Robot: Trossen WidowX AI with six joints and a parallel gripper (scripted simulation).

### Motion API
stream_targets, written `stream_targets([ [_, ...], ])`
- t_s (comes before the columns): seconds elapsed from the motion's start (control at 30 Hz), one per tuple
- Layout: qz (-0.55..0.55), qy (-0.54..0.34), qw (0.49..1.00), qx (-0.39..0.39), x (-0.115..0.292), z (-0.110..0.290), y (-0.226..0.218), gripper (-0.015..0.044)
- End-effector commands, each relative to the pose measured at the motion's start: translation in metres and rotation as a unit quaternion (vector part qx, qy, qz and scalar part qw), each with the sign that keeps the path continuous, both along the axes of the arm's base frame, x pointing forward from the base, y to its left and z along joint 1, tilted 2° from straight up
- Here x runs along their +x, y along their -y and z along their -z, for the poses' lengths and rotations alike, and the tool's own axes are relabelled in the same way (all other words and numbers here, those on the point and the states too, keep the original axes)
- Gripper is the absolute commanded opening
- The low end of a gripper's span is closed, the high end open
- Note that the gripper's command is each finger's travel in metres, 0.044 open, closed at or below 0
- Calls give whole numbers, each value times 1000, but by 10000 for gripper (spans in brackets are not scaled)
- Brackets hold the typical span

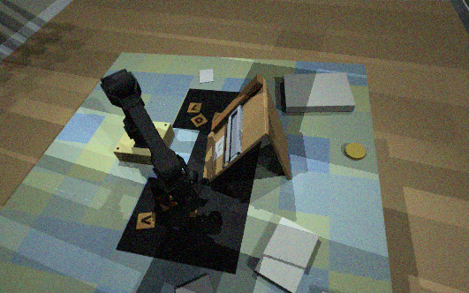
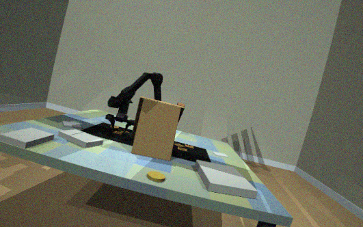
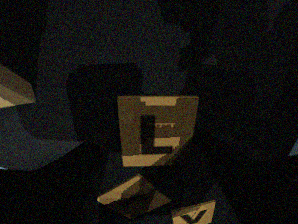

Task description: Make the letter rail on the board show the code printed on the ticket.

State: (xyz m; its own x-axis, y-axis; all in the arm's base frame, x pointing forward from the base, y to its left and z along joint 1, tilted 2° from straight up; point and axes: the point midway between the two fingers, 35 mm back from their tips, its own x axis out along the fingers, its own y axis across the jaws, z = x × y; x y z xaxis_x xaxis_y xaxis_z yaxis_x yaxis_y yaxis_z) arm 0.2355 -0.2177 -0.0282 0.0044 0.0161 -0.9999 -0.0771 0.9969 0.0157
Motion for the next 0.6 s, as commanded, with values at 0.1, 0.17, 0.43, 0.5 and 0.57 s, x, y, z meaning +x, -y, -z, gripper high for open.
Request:
stream_targets([
  [0.1, 3, -1, 1000, -3, 0, 0, 1, 313],
  [0.17, 3, -1, 1000, -3, 0, 0, 1, 300],
  [0.43, 3, -1, 1000, -2, 0, 0, 0, 247],
  [0.5, 3, -1, 1000, -2, 0, 0, 0, 233],
  [0.57, 3, -1, 1000, -2, 0, -2, 0, 181],
])
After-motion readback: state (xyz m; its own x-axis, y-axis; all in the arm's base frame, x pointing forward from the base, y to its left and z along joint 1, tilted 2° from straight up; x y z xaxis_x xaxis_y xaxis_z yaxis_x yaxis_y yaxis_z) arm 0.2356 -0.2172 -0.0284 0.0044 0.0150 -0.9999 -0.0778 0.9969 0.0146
